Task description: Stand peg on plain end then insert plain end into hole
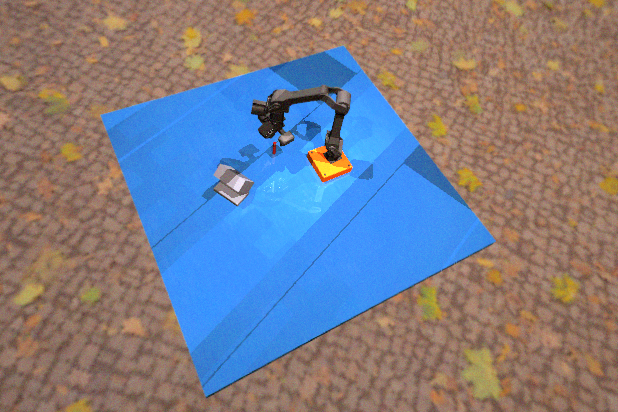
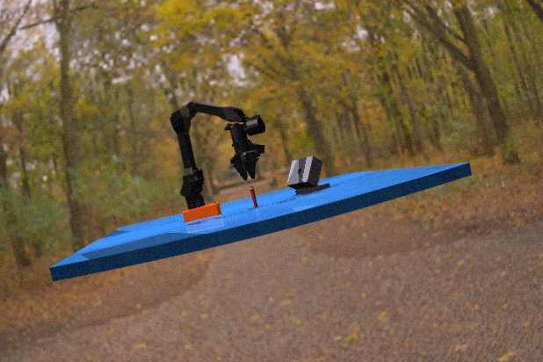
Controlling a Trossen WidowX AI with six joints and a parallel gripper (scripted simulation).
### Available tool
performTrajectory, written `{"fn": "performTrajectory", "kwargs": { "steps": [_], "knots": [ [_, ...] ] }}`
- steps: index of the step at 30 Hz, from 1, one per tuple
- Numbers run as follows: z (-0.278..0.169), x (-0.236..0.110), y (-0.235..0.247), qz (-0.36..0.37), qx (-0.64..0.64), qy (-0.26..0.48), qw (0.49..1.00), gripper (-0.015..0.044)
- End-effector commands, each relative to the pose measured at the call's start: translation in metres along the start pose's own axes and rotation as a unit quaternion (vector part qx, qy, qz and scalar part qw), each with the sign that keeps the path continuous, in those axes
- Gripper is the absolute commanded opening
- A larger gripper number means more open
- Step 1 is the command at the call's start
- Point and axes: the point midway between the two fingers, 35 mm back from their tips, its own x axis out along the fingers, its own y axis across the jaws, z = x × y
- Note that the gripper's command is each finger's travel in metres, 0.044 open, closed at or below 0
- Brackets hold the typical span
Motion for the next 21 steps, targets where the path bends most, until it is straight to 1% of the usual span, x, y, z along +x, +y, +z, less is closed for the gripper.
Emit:
{"fn": "performTrajectory", "kwargs": {
  "steps": [1,21],
  "knots": [
    [-0.001,0.007,0.000,0.001,0.008,0.005,1.000,0.0440],
    [0.000,0.038,-0.002,0.001,0.008,0.005,1.000,0.0440]
  ]
}}
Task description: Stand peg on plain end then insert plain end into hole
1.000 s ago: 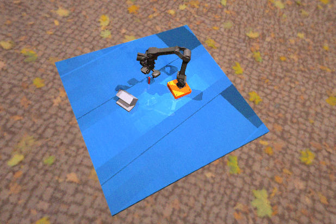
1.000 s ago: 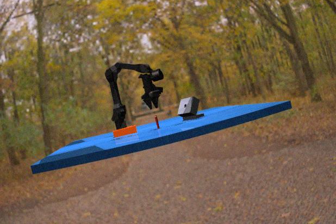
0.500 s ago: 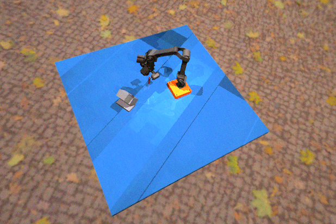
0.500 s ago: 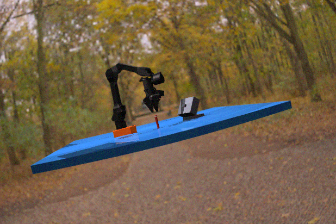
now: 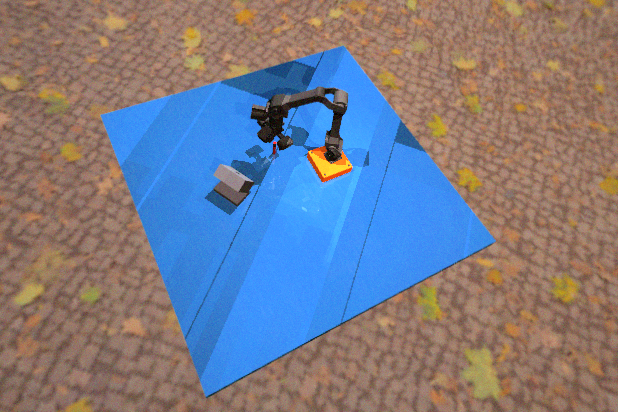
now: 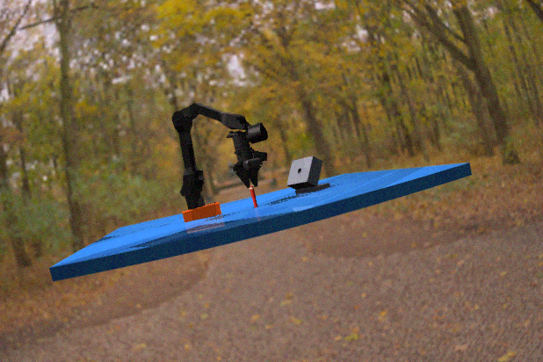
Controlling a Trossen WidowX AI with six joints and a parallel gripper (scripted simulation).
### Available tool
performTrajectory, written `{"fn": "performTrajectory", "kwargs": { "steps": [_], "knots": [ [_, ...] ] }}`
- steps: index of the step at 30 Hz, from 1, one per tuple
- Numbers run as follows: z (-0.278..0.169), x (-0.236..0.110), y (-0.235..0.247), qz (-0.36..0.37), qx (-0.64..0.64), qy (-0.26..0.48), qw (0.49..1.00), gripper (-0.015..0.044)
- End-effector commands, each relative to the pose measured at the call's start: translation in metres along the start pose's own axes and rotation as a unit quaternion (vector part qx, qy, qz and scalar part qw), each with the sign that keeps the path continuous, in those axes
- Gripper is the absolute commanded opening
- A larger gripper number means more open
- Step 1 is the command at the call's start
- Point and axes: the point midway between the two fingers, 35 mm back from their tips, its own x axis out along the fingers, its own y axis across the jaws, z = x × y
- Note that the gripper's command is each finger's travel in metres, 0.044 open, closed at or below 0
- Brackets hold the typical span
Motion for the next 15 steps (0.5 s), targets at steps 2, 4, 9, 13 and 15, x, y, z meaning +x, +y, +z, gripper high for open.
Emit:
{"fn": "performTrajectory", "kwargs": {
  "steps": [2,4,9,13,15],
  "knots": [
    [-0.001,0.011,0.000,0.003,0.002,0.006,1.000,0.0440],
    [-0.002,0.014,0.000,0.003,0.002,0.006,1.000,0.0440],
    [-0.002,0.022,0.001,0.003,0.002,0.006,1.000,0.0440],
    [-0.002,0.029,0.001,0.003,0.002,0.006,1.000,0.0440],
    [-0.003,0.032,0.001,0.003,0.002,0.006,1.000,0.0440]
  ]
}}
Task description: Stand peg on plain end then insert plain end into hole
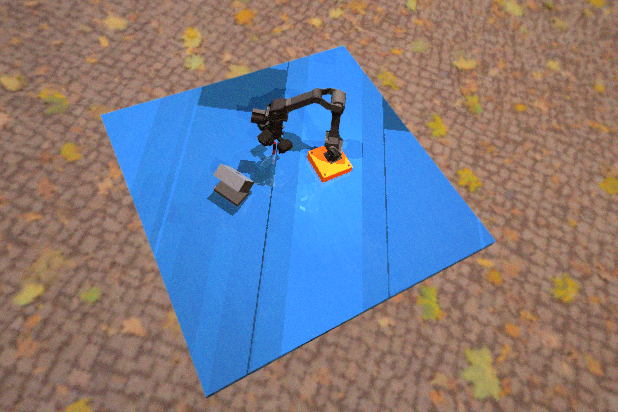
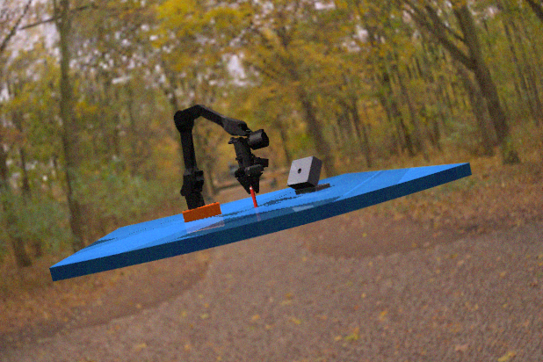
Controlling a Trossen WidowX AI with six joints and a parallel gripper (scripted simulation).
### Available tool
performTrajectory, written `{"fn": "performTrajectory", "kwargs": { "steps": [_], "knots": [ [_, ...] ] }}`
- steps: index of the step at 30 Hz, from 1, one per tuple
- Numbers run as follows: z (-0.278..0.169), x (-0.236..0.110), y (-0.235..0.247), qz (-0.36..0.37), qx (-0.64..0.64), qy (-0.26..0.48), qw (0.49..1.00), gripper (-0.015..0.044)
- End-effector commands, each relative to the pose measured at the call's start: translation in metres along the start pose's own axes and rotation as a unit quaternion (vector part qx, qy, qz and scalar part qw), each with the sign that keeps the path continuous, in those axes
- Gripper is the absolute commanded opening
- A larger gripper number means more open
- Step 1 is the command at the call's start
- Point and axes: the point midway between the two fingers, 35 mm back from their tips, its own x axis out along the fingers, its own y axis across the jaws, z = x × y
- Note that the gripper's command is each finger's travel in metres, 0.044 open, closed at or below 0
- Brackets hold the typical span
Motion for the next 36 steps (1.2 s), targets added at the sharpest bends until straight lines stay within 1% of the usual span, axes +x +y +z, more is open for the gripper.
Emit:
{"fn": "performTrajectory", "kwargs": {
  "steps": [1,9,24,31,36],
  "knots": [
    [-0.0021,0.0093,0.0011,0.003,0.002,0.006,1.000,0.0440],
    [-0.0026,0.0148,0.0016,0.003,0.002,0.006,1.000,0.0440],
    [-0.0013,0.0111,0.0013,0.002,0.000,0.001,1.000,0.0046],
    [-0.0013,0.0111,0.0013,0.002,0.000,0.001,1.000,0.0000],
    [-0.0005,0.0050,0.0005,0.002,0.000,0.002,1.000,0.0000]
  ]
}}
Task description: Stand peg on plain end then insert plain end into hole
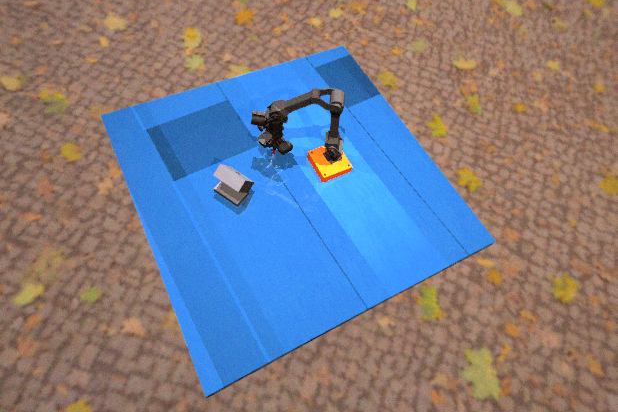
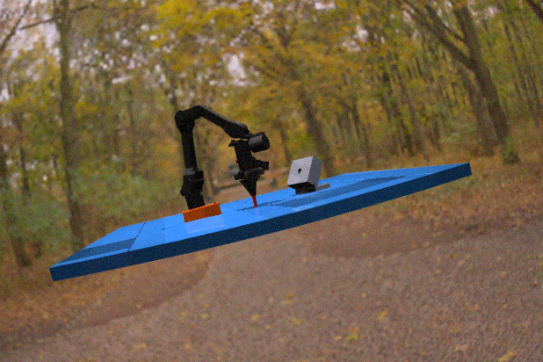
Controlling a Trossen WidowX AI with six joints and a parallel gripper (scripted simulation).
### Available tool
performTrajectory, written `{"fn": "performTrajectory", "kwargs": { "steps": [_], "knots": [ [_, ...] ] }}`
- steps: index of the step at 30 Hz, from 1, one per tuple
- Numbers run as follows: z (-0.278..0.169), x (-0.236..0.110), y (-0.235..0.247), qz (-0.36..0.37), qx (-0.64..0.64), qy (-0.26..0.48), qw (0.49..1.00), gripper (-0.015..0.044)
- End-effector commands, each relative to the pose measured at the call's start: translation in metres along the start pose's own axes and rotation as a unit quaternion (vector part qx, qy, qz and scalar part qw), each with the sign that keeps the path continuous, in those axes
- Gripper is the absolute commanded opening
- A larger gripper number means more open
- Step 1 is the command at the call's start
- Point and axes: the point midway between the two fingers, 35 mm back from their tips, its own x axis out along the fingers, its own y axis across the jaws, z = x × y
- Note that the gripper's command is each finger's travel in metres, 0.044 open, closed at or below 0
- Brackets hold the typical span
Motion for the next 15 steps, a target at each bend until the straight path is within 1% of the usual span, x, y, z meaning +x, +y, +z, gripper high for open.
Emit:
{"fn": "performTrajectory", "kwargs": {
  "steps": [1,15],
  "knots": [
    [0.001,-0.008,-0.001,-0.001,0.000,-0.001,1.000,0.0000],
    [0.004,-0.060,-0.003,-0.001,0.002,0.002,1.000,0.0000]
  ]
}}
